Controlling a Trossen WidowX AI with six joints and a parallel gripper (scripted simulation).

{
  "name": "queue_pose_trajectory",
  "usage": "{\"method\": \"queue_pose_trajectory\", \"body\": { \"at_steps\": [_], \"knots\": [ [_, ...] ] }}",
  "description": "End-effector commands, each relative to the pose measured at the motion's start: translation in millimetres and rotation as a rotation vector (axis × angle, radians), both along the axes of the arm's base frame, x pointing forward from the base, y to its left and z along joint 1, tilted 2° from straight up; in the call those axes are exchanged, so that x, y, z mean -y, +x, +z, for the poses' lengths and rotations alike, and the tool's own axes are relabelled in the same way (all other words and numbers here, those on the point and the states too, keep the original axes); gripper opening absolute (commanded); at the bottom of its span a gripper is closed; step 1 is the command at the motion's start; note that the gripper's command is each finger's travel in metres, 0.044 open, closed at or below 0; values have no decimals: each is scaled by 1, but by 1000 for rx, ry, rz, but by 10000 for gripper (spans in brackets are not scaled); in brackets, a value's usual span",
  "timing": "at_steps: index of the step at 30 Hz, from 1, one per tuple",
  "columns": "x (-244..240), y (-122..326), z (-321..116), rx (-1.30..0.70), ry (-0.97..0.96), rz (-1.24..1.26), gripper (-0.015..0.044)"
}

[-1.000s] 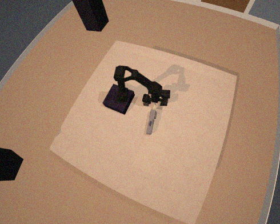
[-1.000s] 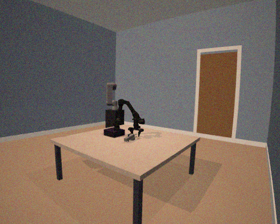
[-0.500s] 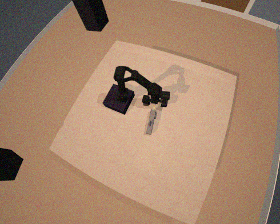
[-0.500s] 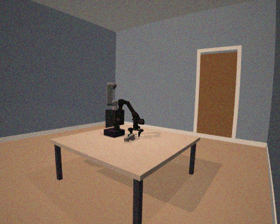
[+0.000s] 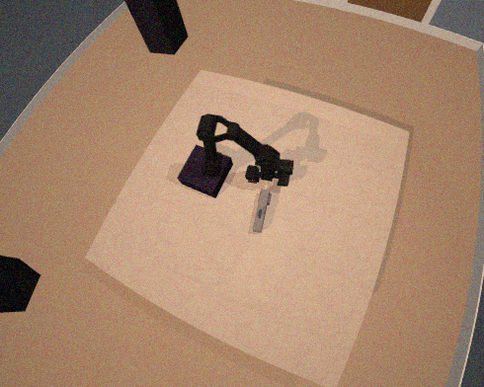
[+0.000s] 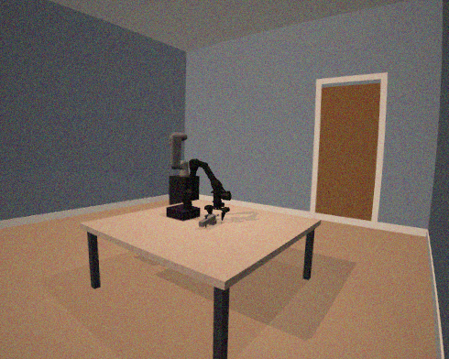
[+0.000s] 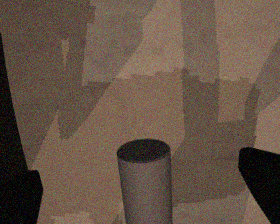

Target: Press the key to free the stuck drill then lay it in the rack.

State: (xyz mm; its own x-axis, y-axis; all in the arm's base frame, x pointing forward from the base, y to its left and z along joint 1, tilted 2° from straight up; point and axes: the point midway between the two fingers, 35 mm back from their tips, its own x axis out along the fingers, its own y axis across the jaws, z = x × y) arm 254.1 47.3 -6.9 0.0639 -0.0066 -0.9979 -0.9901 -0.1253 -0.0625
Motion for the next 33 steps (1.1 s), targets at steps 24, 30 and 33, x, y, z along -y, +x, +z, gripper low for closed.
{"method": "queue_pose_trajectory", "body": {
  "at_steps": [24, 30, 33],
  "knots": [
    [0, 0, 2, -2, -6, 3, 0],
    [0, 0, 3, -2, -6, 3, 0],
    [0, 0, 3, -2, -6, 3, 0]
  ]
}}
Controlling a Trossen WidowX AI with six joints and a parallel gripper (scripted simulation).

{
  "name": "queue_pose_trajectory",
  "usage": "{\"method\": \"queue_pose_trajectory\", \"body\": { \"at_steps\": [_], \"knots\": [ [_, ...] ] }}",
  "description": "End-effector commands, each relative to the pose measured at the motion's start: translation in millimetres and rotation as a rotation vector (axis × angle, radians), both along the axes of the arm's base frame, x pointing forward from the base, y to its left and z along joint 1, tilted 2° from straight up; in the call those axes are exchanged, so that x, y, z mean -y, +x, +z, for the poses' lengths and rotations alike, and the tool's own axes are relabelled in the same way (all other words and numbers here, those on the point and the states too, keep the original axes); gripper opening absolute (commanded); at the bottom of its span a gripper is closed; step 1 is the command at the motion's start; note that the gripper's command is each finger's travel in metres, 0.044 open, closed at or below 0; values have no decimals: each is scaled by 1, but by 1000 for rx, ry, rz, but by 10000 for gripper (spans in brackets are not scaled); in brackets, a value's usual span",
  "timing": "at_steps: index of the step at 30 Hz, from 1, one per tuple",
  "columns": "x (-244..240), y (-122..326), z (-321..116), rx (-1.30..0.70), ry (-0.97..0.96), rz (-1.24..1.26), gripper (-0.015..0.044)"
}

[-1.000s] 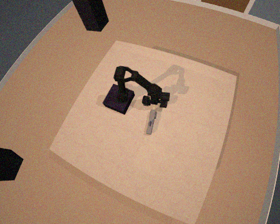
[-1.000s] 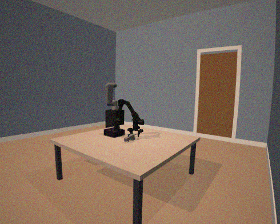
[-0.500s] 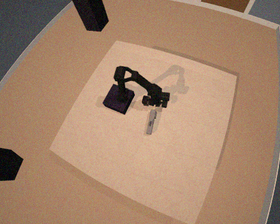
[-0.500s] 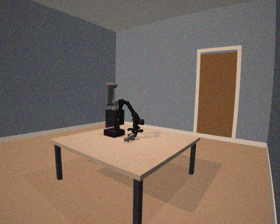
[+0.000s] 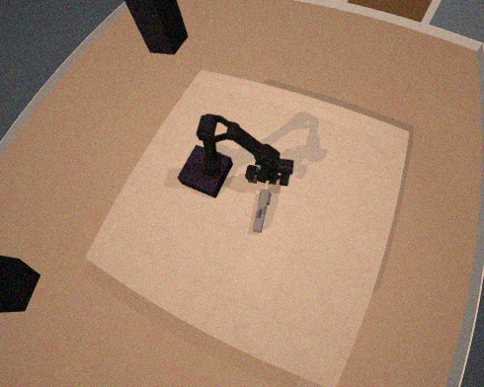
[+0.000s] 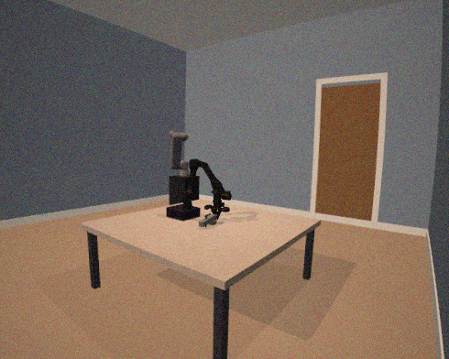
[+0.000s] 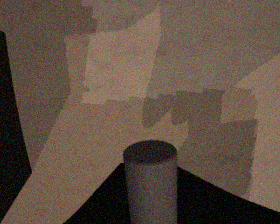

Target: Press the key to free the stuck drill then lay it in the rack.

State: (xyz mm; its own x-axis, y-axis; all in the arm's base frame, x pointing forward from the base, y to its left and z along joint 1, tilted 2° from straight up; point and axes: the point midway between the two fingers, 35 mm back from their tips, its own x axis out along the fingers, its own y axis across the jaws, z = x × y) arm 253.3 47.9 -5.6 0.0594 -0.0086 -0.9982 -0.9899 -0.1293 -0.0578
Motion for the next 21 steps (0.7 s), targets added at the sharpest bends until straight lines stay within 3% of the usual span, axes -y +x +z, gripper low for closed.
{"method": "queue_pose_trajectory", "body": {
  "at_steps": [1, 21],
  "knots": [
    [0, 0, 2, 3, -3, -1, 0],
    [-8, -1, 2, 3, -3, -1, 0]
  ]
}}
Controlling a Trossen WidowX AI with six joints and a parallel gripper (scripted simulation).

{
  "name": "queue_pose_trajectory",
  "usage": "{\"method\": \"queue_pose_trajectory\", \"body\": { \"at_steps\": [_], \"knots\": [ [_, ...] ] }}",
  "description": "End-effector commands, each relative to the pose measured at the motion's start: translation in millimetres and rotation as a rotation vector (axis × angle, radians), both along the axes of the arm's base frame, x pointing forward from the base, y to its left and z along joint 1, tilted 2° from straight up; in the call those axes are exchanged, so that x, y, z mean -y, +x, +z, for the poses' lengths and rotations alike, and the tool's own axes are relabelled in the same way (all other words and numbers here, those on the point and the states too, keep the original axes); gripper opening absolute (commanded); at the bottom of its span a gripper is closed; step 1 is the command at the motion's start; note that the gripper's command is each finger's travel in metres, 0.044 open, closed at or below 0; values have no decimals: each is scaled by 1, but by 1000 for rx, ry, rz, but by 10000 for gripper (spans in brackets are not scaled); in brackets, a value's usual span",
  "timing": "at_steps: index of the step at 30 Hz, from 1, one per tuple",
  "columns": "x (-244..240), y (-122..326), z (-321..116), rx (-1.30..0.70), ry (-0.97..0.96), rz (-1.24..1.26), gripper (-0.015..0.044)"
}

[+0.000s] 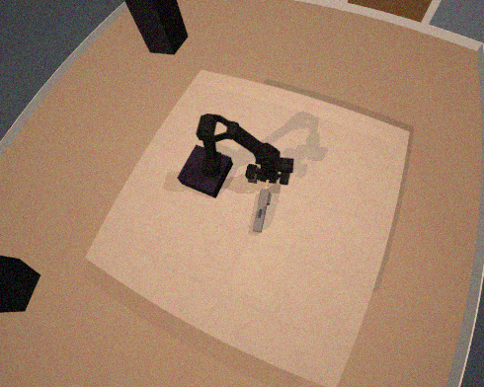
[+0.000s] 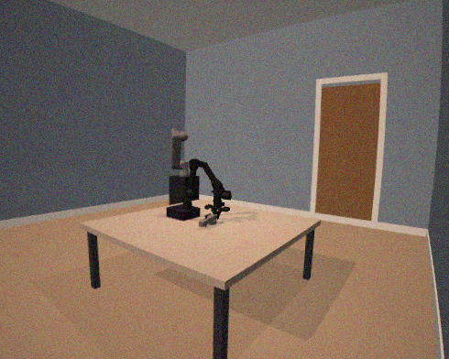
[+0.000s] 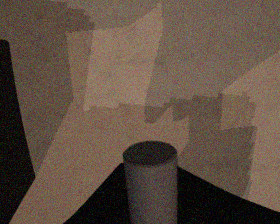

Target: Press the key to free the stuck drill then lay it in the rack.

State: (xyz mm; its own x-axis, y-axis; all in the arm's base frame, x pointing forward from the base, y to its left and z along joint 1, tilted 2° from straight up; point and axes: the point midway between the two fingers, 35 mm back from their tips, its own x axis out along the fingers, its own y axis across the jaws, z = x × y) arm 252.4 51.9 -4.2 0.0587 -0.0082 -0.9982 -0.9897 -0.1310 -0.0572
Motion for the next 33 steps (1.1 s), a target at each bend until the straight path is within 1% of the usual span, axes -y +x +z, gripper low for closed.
{"method": "queue_pose_trajectory", "body": {
  "at_steps": [1, 33],
  "knots": [
    [-5, 0, 0, 3, -3, -2, 0],
    [-52, -4, 5, 3, 2, -2, 0]
  ]
}}
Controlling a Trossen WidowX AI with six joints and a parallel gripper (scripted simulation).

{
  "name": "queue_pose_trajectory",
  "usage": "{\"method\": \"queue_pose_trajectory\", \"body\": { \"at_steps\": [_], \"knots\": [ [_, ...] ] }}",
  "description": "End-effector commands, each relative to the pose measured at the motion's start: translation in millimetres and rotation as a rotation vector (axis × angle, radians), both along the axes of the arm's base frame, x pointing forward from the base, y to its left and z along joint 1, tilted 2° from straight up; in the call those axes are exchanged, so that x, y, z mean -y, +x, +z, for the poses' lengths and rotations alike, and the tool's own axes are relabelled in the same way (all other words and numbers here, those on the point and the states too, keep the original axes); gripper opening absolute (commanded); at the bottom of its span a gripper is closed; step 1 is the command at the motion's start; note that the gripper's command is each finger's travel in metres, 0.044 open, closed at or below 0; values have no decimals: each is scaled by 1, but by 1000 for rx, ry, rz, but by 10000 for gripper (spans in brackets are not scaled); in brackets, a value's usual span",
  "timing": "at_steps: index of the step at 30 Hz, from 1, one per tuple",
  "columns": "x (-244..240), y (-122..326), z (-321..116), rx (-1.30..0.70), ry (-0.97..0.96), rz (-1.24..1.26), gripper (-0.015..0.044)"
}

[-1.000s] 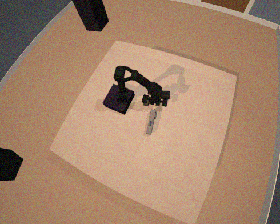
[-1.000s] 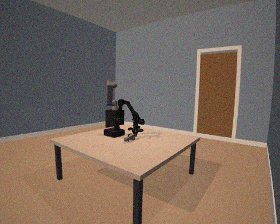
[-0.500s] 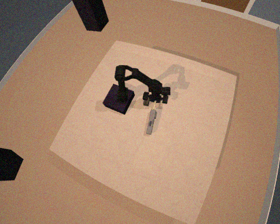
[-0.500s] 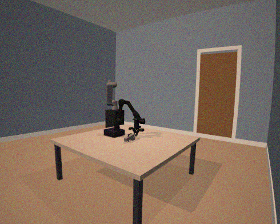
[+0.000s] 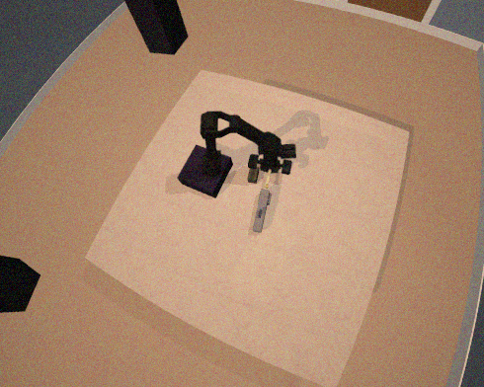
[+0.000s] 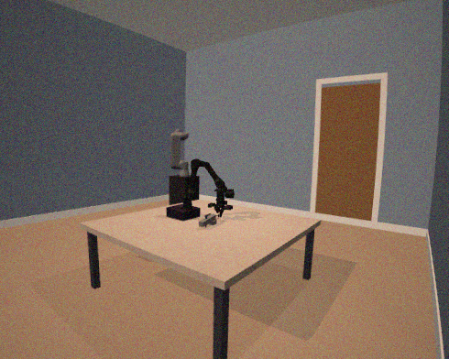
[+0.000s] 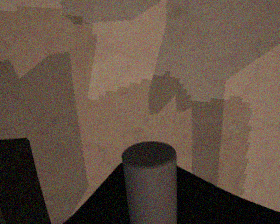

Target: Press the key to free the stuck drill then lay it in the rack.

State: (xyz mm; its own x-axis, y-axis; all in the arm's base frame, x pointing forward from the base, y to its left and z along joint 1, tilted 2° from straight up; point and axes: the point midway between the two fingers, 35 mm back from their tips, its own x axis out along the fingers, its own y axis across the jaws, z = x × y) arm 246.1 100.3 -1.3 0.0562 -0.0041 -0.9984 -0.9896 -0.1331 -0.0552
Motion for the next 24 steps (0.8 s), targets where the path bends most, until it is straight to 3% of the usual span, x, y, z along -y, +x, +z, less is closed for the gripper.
{"method": "queue_pose_trajectory", "body": {
  "at_steps": [1, 24],
  "knots": [
    [-5, 2, 2, 6, -2, -5, 0],
    [-15, -4, 8, 5, -1, -5, 0]
  ]
}}
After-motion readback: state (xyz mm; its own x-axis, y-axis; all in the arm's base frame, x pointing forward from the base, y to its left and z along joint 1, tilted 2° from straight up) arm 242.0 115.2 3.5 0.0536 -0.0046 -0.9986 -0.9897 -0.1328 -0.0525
